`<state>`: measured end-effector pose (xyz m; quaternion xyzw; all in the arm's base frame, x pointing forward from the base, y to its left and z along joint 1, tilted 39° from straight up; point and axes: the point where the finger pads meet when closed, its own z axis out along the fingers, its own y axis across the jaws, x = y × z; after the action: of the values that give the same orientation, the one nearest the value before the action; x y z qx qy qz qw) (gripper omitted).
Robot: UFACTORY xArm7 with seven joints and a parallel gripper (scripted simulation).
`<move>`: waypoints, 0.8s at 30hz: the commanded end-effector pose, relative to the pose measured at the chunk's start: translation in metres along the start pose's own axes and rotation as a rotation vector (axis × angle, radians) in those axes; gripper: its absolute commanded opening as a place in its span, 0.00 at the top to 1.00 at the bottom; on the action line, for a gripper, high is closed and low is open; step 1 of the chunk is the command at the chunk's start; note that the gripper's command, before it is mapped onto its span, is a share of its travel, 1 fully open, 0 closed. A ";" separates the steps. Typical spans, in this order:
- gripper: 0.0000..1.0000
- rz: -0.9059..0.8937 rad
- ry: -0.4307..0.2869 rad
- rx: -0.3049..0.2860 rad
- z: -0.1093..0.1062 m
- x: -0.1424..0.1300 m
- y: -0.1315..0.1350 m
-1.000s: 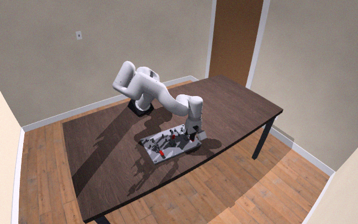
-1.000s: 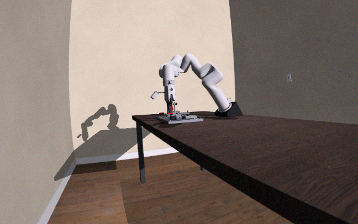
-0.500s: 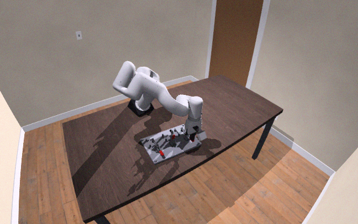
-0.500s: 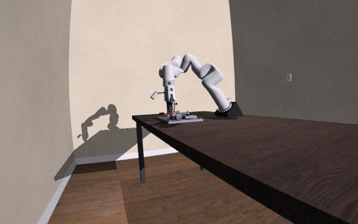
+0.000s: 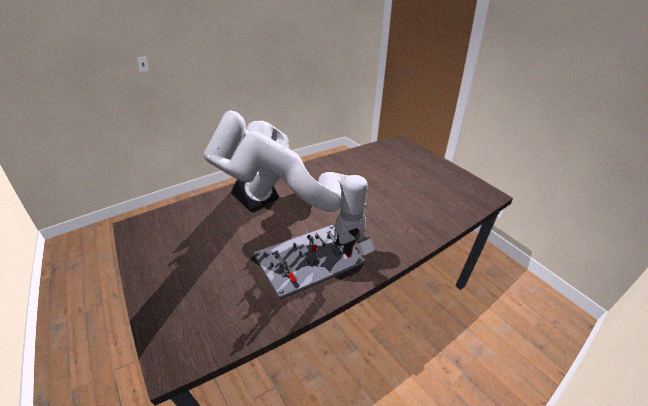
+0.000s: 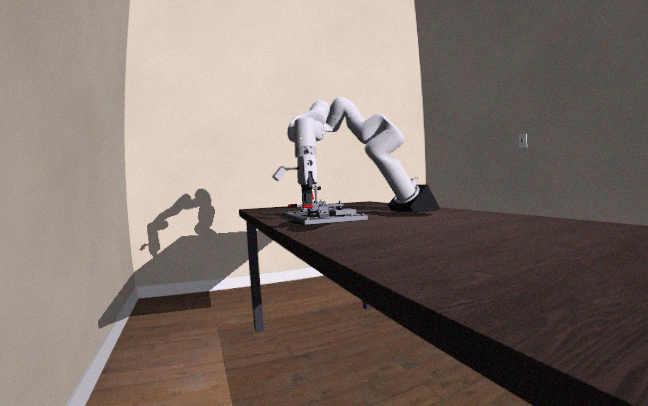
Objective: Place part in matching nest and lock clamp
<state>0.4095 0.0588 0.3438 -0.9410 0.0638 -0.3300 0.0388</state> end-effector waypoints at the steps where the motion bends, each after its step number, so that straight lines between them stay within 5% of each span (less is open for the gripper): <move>1: 1.00 0.000 0.001 0.001 0.000 0.000 0.000; 24: 1.00 0.000 0.001 0.001 0.002 0.000 0.000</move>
<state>0.4101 0.0591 0.3395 -0.9419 0.0632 -0.3277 0.0375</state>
